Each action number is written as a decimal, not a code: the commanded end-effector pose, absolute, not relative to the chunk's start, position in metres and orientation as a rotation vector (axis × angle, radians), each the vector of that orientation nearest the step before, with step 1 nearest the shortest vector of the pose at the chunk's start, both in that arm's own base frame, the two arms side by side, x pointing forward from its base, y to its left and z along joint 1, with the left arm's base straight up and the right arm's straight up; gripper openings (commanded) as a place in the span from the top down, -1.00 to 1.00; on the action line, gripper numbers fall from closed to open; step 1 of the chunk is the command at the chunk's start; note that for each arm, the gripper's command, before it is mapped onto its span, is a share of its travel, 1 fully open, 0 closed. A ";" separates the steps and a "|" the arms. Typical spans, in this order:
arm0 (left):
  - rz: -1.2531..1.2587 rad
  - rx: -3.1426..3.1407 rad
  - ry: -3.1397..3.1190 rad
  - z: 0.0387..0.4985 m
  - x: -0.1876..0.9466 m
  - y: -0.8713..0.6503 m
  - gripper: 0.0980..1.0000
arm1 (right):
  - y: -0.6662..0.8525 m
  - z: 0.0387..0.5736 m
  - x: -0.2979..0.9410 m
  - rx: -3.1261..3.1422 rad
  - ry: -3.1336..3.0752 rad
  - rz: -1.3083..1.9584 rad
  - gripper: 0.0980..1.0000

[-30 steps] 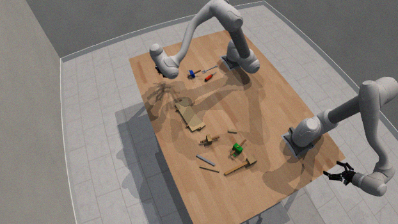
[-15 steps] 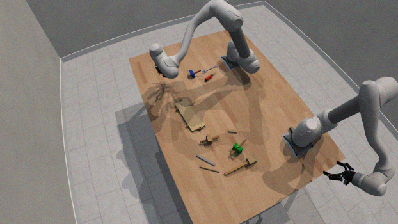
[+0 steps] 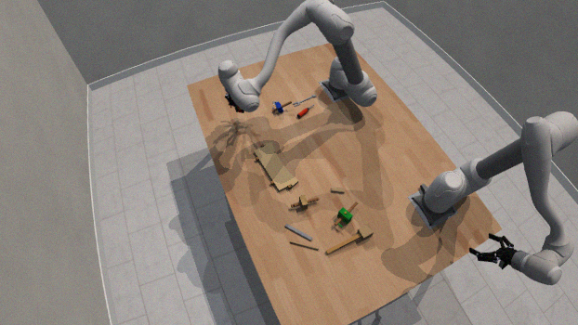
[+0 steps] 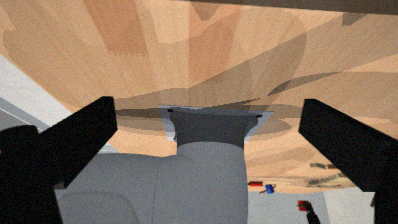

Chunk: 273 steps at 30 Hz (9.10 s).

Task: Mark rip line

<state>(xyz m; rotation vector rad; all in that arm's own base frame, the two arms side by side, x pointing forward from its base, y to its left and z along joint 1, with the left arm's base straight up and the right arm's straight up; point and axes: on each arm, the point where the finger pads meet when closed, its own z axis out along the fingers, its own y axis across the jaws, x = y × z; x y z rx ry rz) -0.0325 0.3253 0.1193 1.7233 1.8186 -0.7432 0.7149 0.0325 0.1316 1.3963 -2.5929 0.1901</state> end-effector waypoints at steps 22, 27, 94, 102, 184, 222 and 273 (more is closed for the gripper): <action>-0.750 1.716 1.815 0.121 -0.035 0.321 -1.00 | 0.027 0.141 0.714 1.122 -3.170 0.145 1.00; -0.750 1.716 1.815 0.121 -0.035 0.321 -1.00 | 0.025 0.145 0.714 0.984 -3.378 0.127 1.00; -0.750 1.716 1.815 0.121 -0.035 0.321 -1.00 | 0.017 0.156 0.716 0.226 -4.070 0.027 1.00; -0.750 1.716 1.815 0.121 -0.035 0.321 -1.00 | 0.016 0.157 0.716 0.149 -4.114 0.014 1.00; -0.750 1.716 1.815 0.121 -0.035 0.321 -1.00 | 0.015 0.074 0.715 0.001 -4.188 0.005 1.00; -0.750 1.716 1.815 0.121 -0.035 0.321 -1.00 | 0.015 0.068 0.715 0.001 -4.188 0.005 1.00; -0.750 1.716 1.815 0.121 -0.035 0.321 -1.00 | 0.015 0.067 0.716 0.001 -4.189 0.006 0.39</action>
